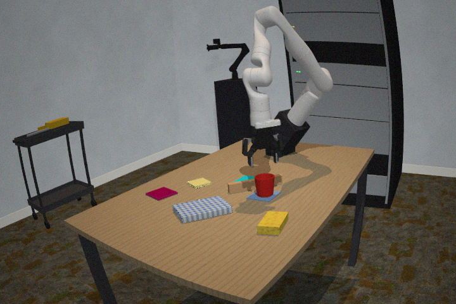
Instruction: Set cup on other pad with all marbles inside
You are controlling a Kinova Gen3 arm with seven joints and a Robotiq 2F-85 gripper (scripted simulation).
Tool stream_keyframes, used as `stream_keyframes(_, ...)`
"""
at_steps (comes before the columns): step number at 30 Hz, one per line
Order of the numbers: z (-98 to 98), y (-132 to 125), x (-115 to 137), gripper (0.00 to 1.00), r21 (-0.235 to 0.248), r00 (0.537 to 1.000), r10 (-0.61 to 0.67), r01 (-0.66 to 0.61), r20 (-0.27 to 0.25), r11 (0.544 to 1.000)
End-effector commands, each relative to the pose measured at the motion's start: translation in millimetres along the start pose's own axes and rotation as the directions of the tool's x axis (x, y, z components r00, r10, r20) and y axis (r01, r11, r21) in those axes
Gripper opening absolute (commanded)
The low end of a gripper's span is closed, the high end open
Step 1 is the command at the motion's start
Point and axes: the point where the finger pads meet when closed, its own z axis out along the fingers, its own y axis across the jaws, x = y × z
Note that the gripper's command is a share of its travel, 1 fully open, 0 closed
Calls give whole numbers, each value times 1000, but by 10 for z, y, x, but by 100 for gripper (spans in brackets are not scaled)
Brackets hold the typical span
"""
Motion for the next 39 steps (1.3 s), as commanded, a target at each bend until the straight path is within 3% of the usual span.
stream_keyframes(1, 0, 20, 44, 100, -4, 1000, -10, 10, -9, 1000)
stream_keyframes(21, 53, 17, 66, 100, -6, 1000, -12, 12, -12, 1000)
stream_keyframes(30, 213, 10, 67, 100, -4, 1000, -12, 12, -11, 1000)
stream_keyframes(39, 531, 41, 60, 100, -8, 1000, -7, 7, -8, 1000)
